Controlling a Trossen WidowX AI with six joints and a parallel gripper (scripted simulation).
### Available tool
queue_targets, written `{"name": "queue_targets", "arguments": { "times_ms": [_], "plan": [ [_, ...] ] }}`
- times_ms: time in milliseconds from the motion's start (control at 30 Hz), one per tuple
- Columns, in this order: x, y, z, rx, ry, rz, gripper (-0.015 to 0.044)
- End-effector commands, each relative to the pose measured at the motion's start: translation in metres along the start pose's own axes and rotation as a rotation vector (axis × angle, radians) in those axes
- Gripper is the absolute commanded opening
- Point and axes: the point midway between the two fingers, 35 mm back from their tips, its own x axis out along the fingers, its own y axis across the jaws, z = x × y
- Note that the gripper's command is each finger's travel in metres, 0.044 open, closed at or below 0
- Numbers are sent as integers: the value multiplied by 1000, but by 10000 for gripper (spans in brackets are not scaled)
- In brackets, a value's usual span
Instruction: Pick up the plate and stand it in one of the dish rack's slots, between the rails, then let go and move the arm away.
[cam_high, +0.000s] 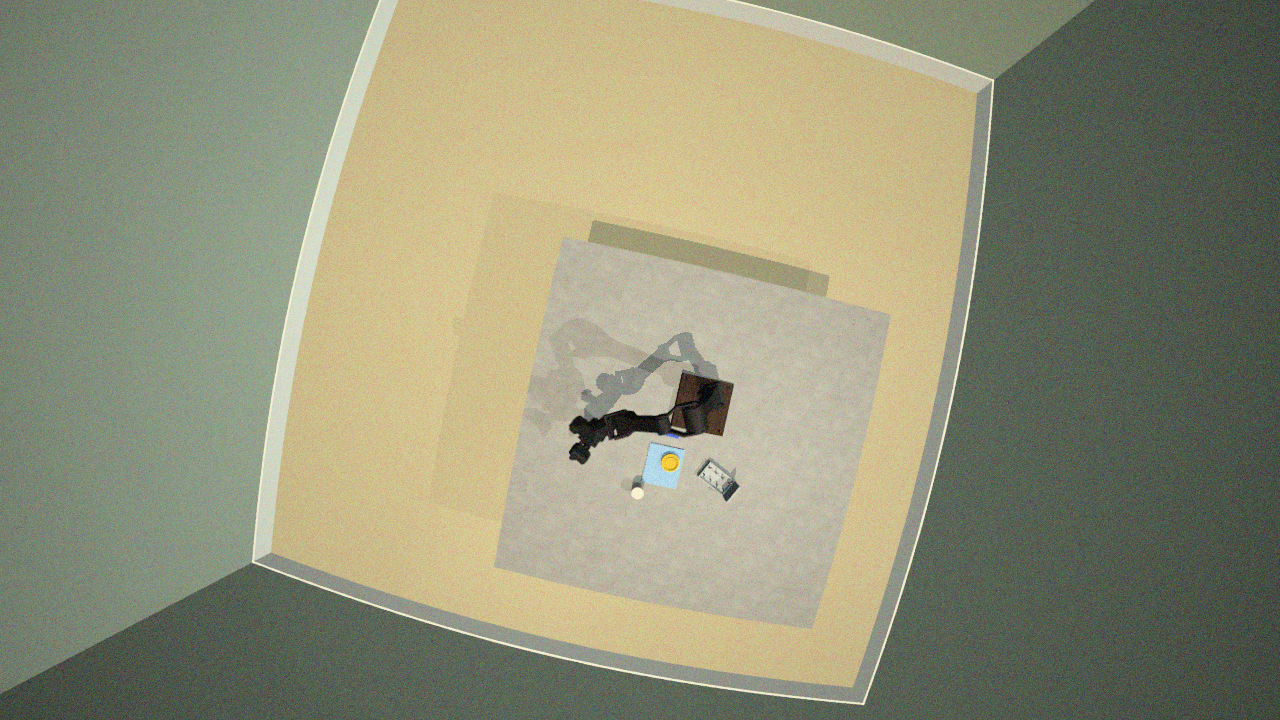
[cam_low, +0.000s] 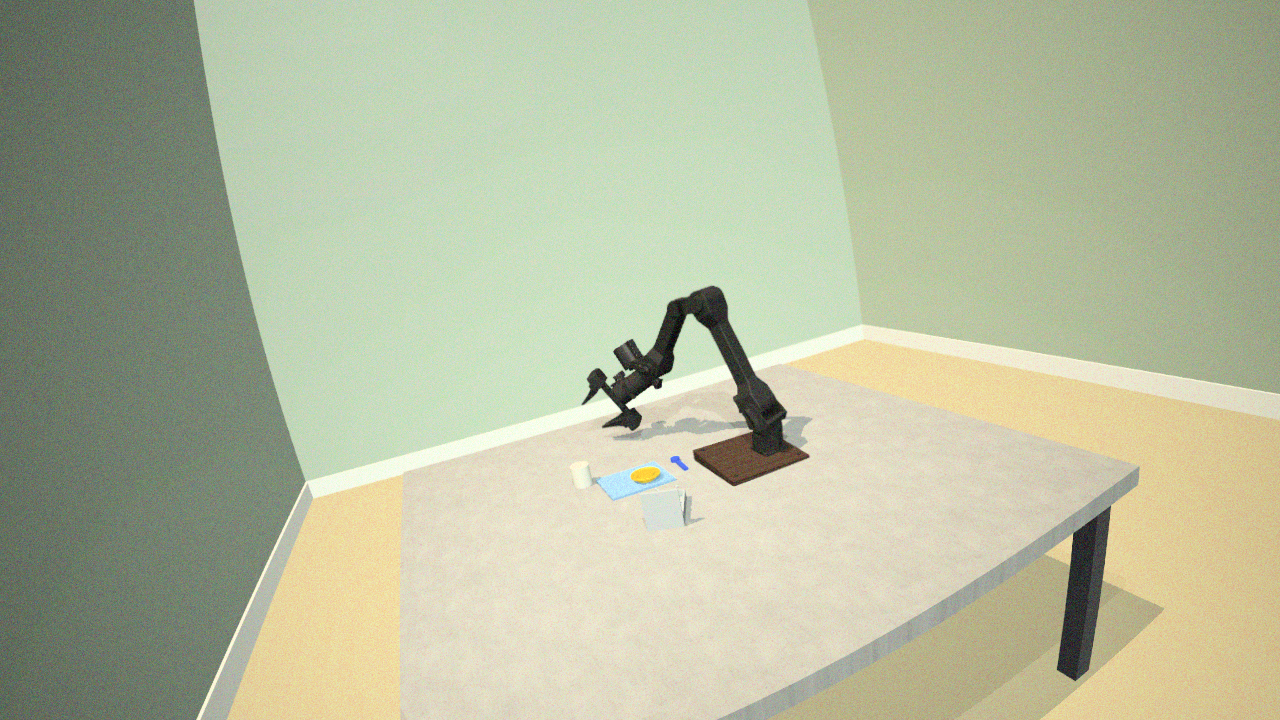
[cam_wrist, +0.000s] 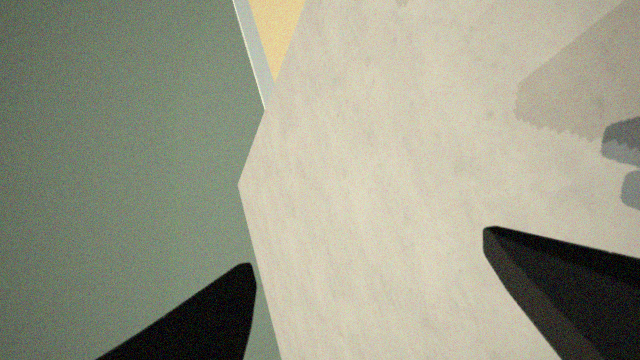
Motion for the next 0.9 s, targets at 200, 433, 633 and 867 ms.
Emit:
{"name": "queue_targets", "arguments": {
  "times_ms": [200, 433, 633, 867],
  "plan": [
    [5, -1, -49, -194, 94, -116, 400],
    [4, -3, -84, -353, 176, -194, 400],
    [-1, -6, -114, -494, 253, -254, 400],
    [-11, -10, -147, -665, 352, -318, 400]
  ]
}}
